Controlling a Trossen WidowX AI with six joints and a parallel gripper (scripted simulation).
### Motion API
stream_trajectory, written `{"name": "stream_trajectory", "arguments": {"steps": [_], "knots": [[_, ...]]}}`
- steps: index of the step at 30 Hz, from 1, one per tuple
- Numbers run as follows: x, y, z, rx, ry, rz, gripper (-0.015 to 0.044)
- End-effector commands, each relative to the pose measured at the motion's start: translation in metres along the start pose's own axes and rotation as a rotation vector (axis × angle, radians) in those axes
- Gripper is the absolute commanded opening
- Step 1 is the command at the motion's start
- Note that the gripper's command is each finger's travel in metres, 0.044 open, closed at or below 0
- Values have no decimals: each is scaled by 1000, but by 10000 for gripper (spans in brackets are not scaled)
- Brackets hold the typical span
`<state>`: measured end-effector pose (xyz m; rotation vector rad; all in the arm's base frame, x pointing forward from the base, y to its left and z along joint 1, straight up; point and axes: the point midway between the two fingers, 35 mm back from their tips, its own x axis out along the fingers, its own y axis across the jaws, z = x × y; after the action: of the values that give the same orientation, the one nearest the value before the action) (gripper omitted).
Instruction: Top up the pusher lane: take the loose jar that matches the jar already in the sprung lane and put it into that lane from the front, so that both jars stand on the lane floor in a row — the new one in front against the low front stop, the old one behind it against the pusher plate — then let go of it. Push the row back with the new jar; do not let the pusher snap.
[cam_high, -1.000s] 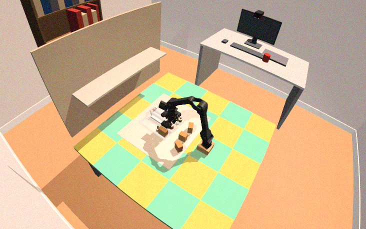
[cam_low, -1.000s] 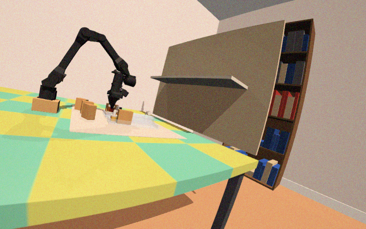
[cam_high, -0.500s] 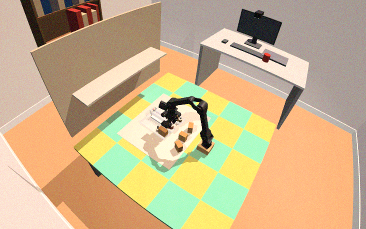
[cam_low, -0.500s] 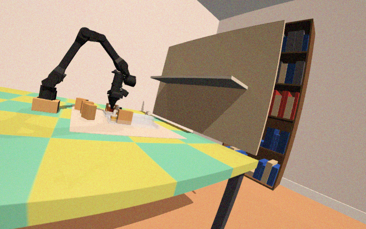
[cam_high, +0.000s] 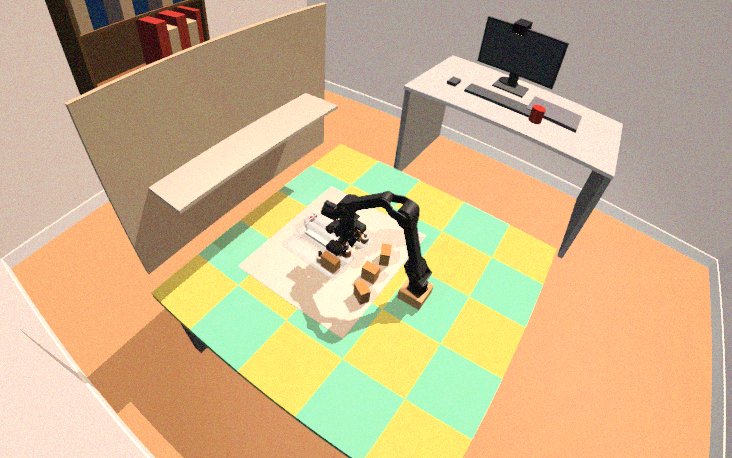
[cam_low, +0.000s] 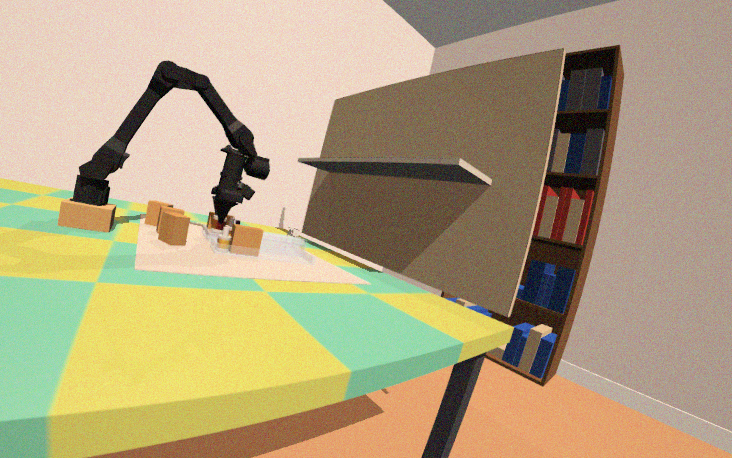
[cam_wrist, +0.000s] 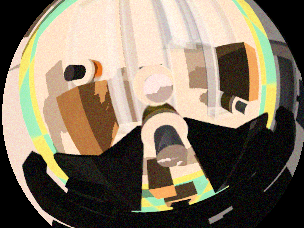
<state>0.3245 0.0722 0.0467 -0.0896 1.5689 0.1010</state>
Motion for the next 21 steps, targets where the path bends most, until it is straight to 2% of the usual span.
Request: {"name": "stream_trajectory", "arguments": {"steps": [1,21], "knots": [[-3,1,8,-4,-27,3,0],[-1,1,9,-4,-28,3,0]]}}
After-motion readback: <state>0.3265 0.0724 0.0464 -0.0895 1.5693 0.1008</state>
